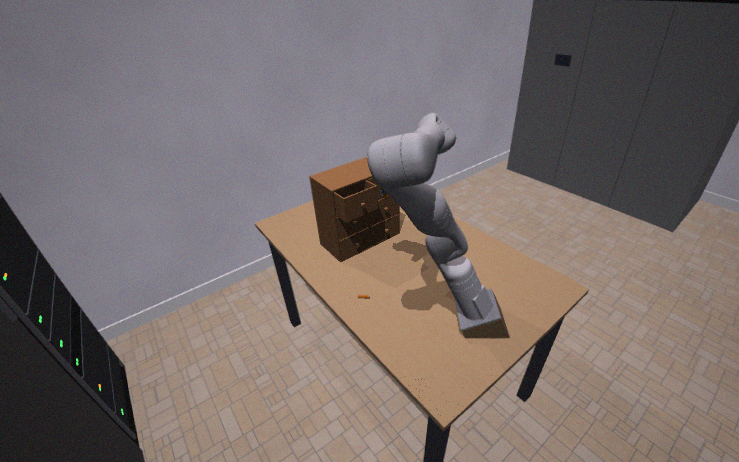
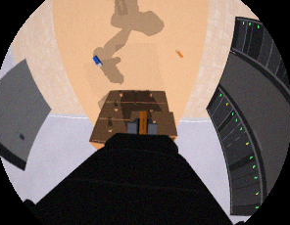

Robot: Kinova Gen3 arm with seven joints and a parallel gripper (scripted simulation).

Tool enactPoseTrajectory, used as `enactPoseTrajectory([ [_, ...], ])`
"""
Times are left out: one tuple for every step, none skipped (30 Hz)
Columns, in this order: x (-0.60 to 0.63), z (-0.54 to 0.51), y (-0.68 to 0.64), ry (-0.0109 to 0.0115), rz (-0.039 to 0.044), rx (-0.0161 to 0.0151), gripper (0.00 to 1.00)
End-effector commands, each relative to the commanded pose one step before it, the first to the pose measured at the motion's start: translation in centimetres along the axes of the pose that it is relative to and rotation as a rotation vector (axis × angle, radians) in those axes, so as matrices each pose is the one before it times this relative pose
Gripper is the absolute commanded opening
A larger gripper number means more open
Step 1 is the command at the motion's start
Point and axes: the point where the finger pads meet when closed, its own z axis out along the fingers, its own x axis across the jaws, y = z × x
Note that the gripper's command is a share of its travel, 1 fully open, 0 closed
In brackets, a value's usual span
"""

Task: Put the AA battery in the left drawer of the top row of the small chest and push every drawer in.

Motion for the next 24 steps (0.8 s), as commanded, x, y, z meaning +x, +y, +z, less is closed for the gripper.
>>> enactPoseTrajectory([
  [0.101,-0.081,-0.072,-0.00056,-0.00647,-0.0367,0.31],
  [0.004,0.0,-0.006,0.0002,-0.00005,-0.00703,0.31],
  [0.004,0.0,-0.005,0.0002,-0.00007,-0.00637,0.31],
  [0.003,-0.001,-0.006,0.00014,-0.00003,-0.00578,0.31],
  [0.002,-0.001,-0.006,0.00009,0.00001,-0.00519,0.31],
  [0.0,0.0,0.0,0.0,0.0,0.0,0.31],
  [0.0,0.0,0.0,0.0,0.0,0.0,0.31],
  [0.001,-0.001,-0.006,0.00005,0.00003,-0.00462,0.31],
  [0.0,-0.001,-0.006,0.00002,0.00005,-0.00407,0.31],
  [0.0,-0.002,-0.006,0.0,0.00005,-0.00353,0.31],
  [-0.001,-0.001,-0.005,-0.00001,0.00006,-0.00302,0.31],
  [-0.001,-0.001,-0.005,-0.00002,0.00006,-0.00254,0.31],
  [-0.001,-0.001,-0.004,-0.00002,0.00005,-0.00209,0.31],
  [-0.001,-0.001,-0.003,-0.00002,0.00004,-0.00167,0.31],
  [-0.001,-0.001,-0.003,-0.00002,0.00004,-0.00129,0.31],
  [0.0,-0.001,-0.002,-0.00002,0.00003,-0.00095,0.31],
  [0.0,0.0,-0.001,-0.00001,0.00002,-0.00065,0.31],
  [0.0,0.0,-0.001,-0.00001,0.00001,-0.00041,0.31],
  [0.0,0.0,0.0,0.0,0.00001,-0.00021,0.31],
  [0.0,0.0,0.0,0.0,0.0,-0.00008,0.31],
  [-0.003,-0.002,0.009,-0.00006,-0.00012,-0.00013,0.31],
  [-0.007,-0.005,0.023,-0.00015,-0.00032,-0.0003,0.31],
  [0.0,0.0,0.0,0.0,0.0,0.0,0.31],
  [0.0,0.0,0.0,0.0,0.0,0.0,0.31],
])
